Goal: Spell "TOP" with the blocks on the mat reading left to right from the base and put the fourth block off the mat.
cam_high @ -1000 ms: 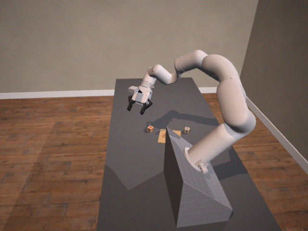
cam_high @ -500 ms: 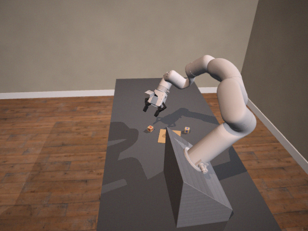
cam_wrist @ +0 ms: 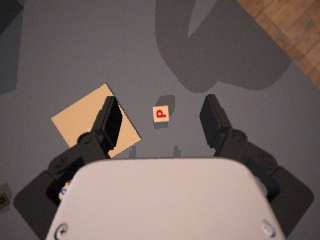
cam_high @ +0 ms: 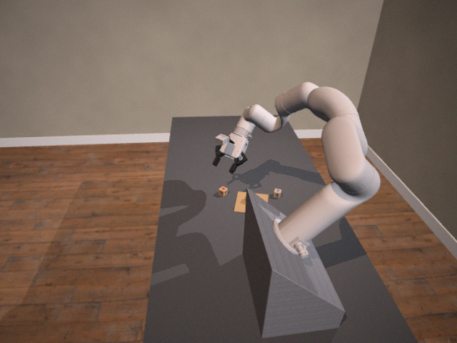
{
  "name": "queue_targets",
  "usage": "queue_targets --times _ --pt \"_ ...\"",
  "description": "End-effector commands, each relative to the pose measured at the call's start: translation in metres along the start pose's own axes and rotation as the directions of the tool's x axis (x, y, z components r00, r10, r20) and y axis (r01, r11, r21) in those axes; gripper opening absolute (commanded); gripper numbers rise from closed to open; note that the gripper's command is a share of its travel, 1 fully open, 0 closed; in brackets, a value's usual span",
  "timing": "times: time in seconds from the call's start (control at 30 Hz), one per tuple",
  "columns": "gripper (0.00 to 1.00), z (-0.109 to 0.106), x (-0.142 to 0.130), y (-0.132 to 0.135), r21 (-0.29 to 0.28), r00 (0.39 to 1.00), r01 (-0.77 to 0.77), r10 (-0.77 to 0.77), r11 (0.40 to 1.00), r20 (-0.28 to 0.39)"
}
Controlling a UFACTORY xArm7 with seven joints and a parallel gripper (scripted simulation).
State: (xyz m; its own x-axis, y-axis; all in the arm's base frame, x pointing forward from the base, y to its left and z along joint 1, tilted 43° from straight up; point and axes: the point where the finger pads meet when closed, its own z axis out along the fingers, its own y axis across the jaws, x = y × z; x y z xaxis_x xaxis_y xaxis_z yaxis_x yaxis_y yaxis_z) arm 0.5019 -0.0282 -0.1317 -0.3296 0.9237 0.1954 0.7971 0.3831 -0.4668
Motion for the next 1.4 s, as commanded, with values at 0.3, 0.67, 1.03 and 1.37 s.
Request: queue_targets --times 0.3,0.67,1.03,1.37 --pt "1.0 -0.002 0.001 0.002 -0.004 1.0 0.003 -0.003 1.0 0.001" --pt "1.0 -0.002 0.001 0.002 -0.004 1.0 0.003 -0.003 1.0 0.001" --pt "1.0 -0.002 0.001 0.002 -0.004 1.0 0.003 -0.003 1.0 0.001" --pt "1.0 -0.023 -0.016 -0.067 -0.001 1.0 0.001 -0.001 1.0 0.009"
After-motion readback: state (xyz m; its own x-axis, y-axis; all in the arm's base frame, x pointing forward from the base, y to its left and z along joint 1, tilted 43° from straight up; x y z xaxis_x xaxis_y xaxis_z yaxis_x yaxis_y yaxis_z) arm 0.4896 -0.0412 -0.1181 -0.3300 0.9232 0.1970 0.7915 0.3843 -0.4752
